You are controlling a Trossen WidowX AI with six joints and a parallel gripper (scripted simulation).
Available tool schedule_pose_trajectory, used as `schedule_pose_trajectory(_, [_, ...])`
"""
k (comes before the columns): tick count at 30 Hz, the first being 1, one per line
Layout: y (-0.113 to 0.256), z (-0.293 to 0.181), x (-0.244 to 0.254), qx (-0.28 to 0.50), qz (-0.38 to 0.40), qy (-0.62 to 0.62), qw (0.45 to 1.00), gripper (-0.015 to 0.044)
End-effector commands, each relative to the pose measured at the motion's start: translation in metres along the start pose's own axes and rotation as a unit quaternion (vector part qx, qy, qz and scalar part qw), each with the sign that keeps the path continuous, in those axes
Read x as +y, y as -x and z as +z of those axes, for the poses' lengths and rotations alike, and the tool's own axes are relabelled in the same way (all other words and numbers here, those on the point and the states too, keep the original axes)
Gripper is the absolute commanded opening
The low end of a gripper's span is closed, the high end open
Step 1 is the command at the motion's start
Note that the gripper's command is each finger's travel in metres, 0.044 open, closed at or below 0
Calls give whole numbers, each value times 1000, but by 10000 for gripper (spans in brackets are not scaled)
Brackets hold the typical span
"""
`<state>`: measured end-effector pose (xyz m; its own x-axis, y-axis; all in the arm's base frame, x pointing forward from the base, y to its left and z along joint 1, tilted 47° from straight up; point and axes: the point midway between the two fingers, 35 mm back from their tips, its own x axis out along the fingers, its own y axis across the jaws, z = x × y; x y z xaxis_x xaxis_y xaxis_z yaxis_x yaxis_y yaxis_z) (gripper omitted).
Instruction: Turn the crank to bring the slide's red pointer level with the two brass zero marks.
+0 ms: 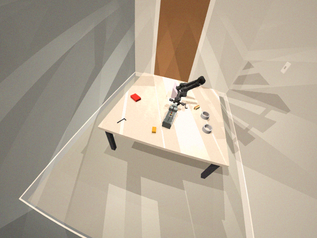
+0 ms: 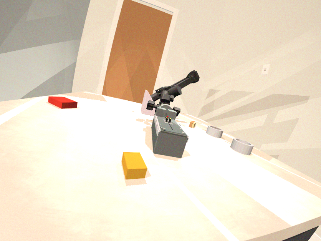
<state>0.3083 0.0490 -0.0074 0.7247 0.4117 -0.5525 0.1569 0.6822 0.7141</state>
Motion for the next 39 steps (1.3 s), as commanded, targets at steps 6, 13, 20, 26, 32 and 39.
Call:
schedule_pose_trajectory(6, [2,1,11,1,13,6,1000,0])
schedule_pose_trajectory(13, [4,2,15,1,13,6,1000,0])
schedule_pose_trajectory(20, [7,5,20,1,13,6,1000,0])
schedule_pose_trajectory(26, [10,9,24,1,14,6,1000,0])
schedule_pose_trajectory(32, [15,14,27,1,14,6,1000,0])
schedule_pose_trajectory(39, [23,21,28,1,13,6,1000,0])
